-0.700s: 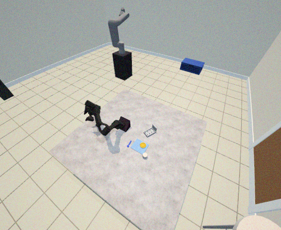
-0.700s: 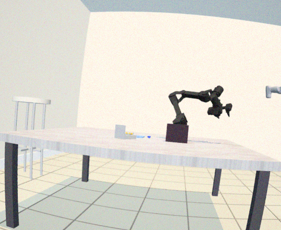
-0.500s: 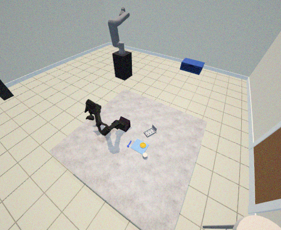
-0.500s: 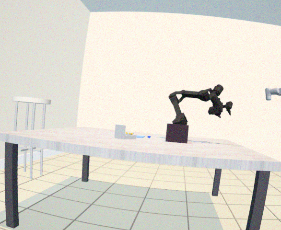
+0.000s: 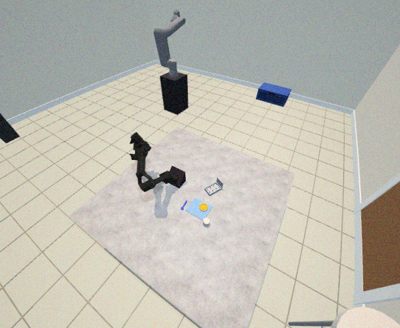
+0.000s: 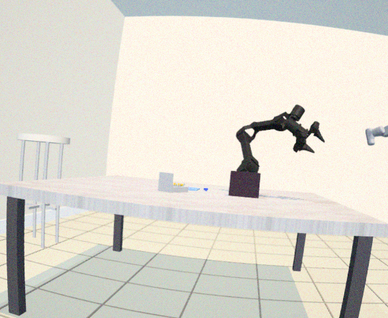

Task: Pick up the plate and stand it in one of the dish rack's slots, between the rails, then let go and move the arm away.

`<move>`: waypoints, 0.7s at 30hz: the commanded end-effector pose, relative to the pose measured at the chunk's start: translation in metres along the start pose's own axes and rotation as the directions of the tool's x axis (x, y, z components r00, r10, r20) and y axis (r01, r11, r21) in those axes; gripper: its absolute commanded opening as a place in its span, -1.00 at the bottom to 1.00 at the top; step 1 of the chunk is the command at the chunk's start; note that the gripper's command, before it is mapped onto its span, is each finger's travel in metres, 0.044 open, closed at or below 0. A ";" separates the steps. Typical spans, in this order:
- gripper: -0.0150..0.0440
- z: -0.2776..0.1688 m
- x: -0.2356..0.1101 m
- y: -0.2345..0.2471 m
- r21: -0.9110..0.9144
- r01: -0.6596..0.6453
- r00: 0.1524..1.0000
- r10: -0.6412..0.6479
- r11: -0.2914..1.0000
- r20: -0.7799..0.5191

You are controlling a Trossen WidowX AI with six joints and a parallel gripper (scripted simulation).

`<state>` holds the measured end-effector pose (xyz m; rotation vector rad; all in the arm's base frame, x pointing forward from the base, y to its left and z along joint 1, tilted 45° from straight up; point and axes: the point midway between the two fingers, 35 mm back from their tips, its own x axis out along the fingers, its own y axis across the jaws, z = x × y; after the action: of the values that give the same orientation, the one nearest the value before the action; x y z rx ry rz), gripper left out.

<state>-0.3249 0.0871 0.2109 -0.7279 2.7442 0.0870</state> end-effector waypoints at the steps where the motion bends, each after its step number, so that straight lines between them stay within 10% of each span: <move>1: 0.86 0.013 -0.017 0.026 -0.025 -0.106 0.993 0.107 0.994 0.050; 21: 0.86 0.098 -0.134 0.109 -0.135 -0.476 0.793 0.490 0.869 0.361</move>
<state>-0.2542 0.2413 0.1601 -0.0411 2.5192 0.3337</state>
